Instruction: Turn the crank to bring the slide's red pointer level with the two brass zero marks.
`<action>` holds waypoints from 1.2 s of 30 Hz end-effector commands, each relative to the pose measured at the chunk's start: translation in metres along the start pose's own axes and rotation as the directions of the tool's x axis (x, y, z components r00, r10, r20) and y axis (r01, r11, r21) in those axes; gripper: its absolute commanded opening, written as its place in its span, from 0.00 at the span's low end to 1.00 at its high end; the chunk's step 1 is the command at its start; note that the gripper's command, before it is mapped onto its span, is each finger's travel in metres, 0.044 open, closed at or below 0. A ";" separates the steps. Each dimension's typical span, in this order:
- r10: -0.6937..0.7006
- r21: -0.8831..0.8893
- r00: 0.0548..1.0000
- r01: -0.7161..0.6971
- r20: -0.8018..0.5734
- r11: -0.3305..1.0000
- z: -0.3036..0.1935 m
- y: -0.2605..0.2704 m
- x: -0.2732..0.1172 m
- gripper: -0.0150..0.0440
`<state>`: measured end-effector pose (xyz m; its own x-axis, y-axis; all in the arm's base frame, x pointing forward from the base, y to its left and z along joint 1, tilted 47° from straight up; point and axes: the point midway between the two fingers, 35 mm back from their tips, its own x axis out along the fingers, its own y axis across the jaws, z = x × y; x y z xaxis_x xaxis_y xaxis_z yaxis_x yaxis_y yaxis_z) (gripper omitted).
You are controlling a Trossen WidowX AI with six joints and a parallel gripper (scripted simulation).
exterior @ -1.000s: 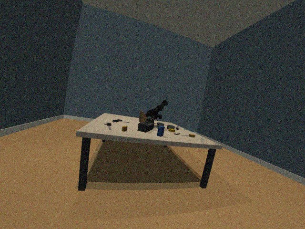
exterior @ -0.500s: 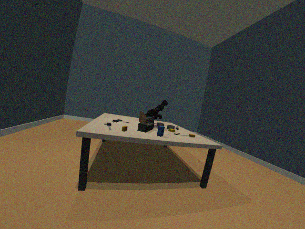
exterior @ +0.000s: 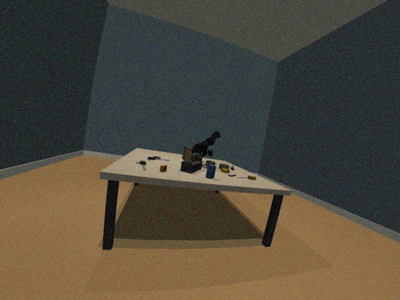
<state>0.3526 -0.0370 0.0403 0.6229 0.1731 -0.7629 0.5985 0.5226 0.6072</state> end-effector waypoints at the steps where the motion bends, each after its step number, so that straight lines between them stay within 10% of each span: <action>1: 0.022 -0.010 1.000 -0.022 -0.005 1.000 -0.001 0.009 0.001 0.25; 36: 0.023 -0.009 1.000 -0.023 -0.005 1.000 -0.013 0.023 0.012 0.25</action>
<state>0.3632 -0.0200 0.0430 0.6331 0.1772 -0.7535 0.5877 0.5235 0.6169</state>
